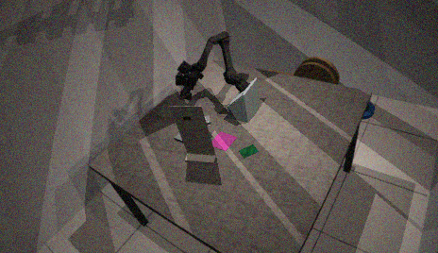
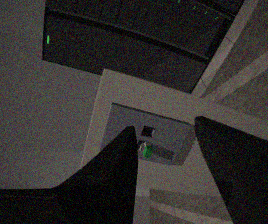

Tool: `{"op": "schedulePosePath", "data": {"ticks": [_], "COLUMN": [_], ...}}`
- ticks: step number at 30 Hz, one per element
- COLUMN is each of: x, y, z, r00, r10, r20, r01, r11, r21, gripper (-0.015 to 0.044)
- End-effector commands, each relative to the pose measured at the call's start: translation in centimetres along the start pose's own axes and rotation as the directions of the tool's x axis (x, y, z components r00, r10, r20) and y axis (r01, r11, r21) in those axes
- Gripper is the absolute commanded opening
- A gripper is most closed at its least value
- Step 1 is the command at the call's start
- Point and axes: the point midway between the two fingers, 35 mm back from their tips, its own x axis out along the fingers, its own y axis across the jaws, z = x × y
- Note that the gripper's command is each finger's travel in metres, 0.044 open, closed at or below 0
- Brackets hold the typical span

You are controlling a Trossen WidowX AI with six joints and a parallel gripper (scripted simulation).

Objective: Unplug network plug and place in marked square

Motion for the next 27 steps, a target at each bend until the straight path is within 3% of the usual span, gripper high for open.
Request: {"op": "schedulePosePath", "data": {"ticks": [1, 8, 18, 27], "x": [0.1, -0.5, -0.4, 2.7], "y": [-0.2, -0.1, 0.0, 0.2], "z": [-3.4, -7.8, -7.9, -7.9], "r00": [0.989, 0.941, 0.939, 0.938], "r10": [0.077, 0.211, 0.215, 0.217], "r20": [-0.123, -0.264, -0.267, -0.269], "r01": [-0.056, -0.075, -0.075, -0.076], "r11": [0.984, 0.892, 0.888, 0.888], "r21": [0.171, 0.446, 0.453, 0.453], "gripper": [0.0156, 0.0156, 0.0156, 0.0156]}}
